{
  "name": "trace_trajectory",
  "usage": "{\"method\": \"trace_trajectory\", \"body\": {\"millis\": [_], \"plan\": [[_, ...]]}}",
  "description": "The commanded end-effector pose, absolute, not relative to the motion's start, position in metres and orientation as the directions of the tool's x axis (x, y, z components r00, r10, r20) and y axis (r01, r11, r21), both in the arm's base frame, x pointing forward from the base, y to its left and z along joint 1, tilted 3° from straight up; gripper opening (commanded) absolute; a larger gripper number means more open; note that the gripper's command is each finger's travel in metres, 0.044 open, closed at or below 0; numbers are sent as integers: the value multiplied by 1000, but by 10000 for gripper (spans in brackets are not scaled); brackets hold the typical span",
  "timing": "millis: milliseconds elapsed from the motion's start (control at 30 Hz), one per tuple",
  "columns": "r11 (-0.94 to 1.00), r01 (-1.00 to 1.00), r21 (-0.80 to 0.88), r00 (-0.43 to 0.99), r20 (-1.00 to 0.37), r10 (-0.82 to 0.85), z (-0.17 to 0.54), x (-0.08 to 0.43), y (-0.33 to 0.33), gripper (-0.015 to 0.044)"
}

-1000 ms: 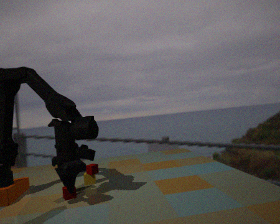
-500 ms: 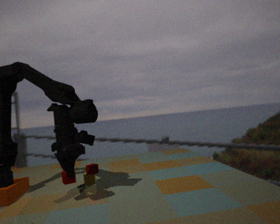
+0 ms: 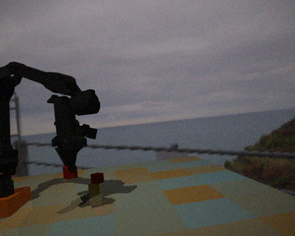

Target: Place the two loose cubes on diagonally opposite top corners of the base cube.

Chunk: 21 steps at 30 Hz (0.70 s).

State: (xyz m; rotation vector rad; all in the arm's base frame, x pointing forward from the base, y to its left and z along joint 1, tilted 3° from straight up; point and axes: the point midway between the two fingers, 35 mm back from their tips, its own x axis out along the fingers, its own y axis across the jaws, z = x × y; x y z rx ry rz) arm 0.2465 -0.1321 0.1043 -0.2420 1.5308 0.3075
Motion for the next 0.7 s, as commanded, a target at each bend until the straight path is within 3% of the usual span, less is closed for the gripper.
{"method": "trace_trajectory", "body": {"millis": [0, 667], "plan": [[942, -333, 33, 14, -999, 40, 107, 248, -129, 105], [996, -89, 28, -4, -1000, 27, 107, 269, -72, 105]]}}
